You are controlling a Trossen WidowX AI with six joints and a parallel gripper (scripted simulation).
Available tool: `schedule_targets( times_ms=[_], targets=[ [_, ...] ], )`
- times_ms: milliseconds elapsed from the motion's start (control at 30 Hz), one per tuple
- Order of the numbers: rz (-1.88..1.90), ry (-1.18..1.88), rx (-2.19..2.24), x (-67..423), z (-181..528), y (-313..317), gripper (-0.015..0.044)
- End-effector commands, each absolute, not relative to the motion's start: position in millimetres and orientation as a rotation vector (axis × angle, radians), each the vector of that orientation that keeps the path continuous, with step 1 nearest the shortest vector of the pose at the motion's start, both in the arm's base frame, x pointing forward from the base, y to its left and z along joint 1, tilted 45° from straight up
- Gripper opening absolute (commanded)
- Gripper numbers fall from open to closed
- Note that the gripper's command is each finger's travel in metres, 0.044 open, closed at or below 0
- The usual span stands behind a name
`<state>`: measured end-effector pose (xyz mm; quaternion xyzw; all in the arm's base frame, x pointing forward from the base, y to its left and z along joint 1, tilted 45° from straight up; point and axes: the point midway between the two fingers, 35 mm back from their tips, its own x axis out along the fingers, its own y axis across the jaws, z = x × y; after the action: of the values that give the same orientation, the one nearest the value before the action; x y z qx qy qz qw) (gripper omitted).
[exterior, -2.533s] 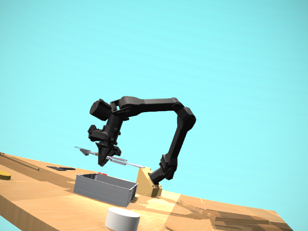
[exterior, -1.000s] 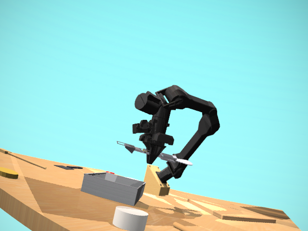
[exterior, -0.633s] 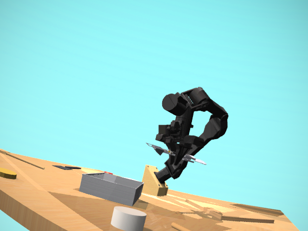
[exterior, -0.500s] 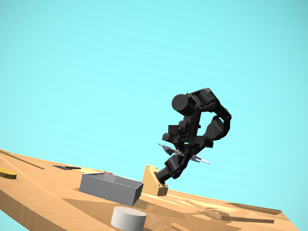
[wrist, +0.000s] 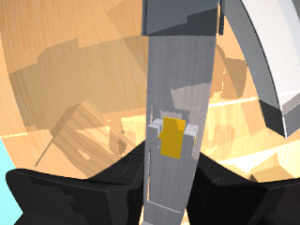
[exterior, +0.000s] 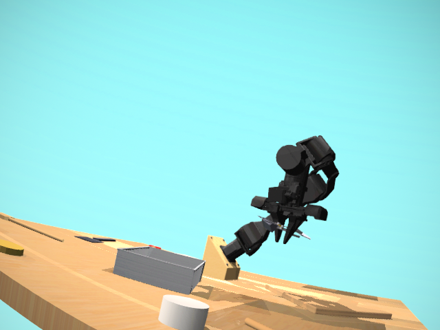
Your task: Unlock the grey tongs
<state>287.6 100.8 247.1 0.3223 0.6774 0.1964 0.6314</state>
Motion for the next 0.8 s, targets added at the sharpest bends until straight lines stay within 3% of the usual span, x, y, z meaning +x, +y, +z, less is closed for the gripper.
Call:
schedule_targets(
  times_ms=[0, 767],
  targets=[
    [0.504, 1.519, 0.651, 271, 260, 116, -0.015],
    [0.859, 1.31, 0.257, 156, 319, 176, -0.015]
  ],
)
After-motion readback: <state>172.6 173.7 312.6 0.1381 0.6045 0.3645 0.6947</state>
